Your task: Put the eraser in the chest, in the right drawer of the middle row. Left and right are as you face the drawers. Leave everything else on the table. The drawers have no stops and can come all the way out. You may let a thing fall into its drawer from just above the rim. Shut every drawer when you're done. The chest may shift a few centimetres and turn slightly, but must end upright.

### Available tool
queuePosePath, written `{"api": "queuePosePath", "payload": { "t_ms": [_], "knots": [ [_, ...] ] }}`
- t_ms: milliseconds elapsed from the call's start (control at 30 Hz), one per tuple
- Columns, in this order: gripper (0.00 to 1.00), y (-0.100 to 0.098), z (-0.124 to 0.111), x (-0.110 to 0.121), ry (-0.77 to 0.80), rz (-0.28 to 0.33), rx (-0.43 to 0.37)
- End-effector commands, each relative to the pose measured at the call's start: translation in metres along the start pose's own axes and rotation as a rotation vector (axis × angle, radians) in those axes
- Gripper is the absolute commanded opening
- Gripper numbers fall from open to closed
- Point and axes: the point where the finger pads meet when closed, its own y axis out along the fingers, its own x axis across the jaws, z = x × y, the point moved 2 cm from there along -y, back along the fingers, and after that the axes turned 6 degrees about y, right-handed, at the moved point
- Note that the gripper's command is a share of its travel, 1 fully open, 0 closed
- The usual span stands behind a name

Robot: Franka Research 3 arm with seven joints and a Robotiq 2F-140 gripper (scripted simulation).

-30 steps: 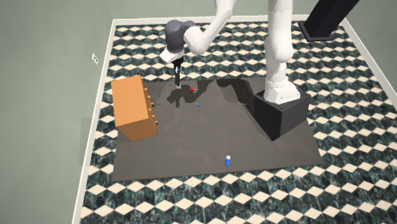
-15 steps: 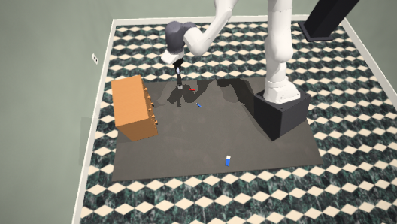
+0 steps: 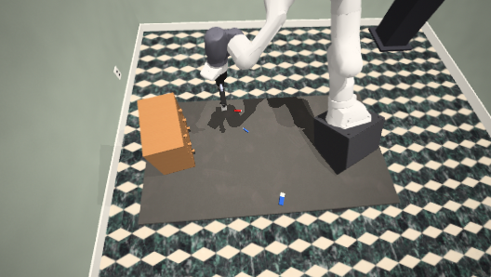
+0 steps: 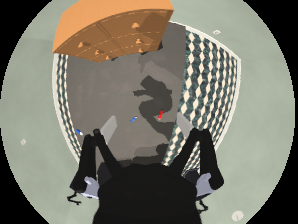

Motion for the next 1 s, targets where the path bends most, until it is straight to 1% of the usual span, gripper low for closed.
{"api": "queuePosePath", "payload": {
  "t_ms": [0,800,900,967],
  "knots": [
    [1.0,0.002,0.0,0.002,-0.046,-0.001,0.0],
    [1.0,0.004,0.0,0.001,-0.066,0.0,0.0],
    [1.0,0.007,0.003,-0.001,-0.07,0.009,0.01],
    [1.0,0.013,0.01,-0.007,-0.077,0.028,0.031]
  ]
}}
